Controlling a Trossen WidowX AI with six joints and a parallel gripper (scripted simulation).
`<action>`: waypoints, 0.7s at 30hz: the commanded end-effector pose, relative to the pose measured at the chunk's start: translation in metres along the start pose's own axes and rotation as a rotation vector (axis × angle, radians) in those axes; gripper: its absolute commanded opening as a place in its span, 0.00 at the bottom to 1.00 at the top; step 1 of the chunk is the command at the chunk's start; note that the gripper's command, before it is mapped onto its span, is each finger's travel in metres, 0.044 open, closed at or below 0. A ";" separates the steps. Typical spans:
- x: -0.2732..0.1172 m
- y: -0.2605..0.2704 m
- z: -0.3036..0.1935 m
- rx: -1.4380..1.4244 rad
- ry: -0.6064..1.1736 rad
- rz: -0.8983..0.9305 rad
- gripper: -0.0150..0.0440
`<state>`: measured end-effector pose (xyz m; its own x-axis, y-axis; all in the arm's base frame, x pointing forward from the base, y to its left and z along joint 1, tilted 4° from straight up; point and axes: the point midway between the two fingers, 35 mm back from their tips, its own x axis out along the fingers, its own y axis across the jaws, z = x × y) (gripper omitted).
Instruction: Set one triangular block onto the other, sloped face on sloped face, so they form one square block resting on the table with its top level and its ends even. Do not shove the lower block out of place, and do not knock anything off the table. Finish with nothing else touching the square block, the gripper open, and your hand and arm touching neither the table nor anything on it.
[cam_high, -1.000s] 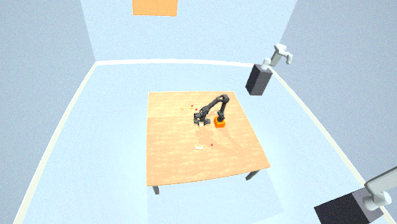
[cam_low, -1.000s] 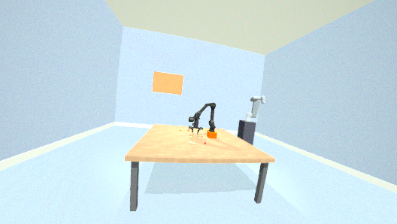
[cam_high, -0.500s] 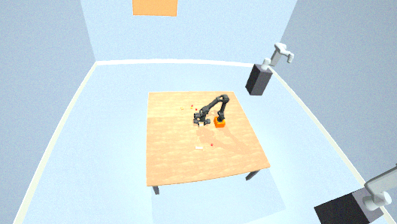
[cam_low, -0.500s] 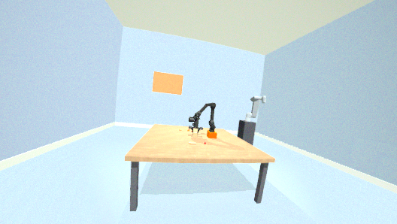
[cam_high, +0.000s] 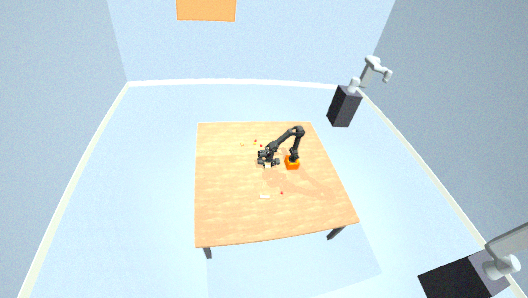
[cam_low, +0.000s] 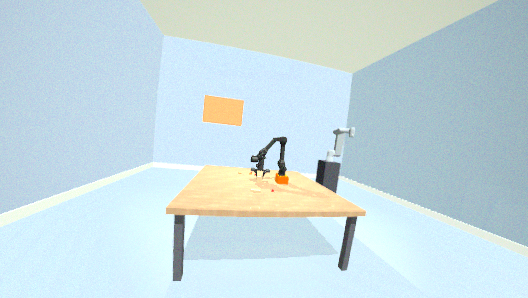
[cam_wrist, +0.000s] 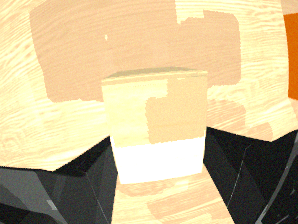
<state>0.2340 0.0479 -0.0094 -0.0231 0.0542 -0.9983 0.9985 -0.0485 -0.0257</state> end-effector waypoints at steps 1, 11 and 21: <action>0.000 -0.001 0.000 -0.006 0.002 -0.004 0.25; 0.000 -0.001 0.000 -0.006 0.000 -0.001 0.25; 0.000 0.000 0.000 -0.001 0.000 0.000 0.70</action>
<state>0.2339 0.0483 -0.0093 -0.0229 0.0543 -0.9983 0.9986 -0.0472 -0.0255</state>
